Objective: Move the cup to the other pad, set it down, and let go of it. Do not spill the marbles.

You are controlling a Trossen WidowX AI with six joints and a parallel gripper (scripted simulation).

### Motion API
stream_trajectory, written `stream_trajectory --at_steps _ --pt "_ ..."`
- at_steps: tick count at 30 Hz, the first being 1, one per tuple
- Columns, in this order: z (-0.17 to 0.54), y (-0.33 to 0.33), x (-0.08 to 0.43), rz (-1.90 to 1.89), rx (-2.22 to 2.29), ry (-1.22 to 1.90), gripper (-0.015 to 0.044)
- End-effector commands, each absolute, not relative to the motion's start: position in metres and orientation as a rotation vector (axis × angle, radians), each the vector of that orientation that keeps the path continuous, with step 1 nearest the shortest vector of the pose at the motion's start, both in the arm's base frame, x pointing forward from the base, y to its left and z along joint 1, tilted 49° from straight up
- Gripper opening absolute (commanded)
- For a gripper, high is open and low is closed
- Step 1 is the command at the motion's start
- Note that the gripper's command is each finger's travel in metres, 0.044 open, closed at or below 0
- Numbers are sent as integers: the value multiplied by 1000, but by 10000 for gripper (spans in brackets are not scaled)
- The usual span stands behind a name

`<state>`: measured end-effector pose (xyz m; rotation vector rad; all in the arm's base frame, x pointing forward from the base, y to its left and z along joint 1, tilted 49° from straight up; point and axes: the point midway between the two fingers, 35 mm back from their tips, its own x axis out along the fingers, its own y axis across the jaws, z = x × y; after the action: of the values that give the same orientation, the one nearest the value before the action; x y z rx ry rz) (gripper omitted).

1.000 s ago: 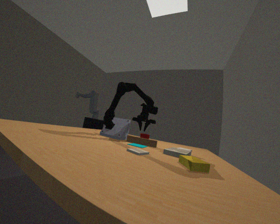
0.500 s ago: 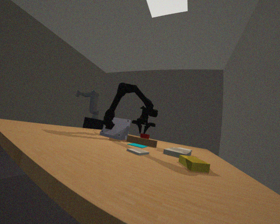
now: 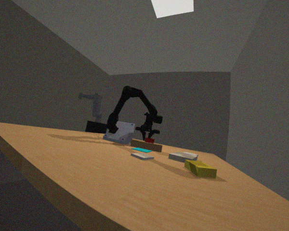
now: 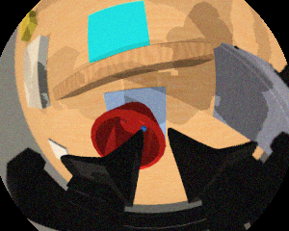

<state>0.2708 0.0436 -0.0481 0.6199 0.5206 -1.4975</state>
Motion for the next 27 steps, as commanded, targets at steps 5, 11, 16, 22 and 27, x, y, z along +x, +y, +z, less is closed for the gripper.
stream_trajectory --at_steps 5,11,16,22,27 --pt "-54 34 269 -1497 608 519 148" --pt "-54 36 269 -1499 617 520 122" --pt "-54 36 269 -1499 617 520 49" --pt "-54 36 269 -1499 617 520 9" --pt "-53 36 269 -1499 617 520 0"
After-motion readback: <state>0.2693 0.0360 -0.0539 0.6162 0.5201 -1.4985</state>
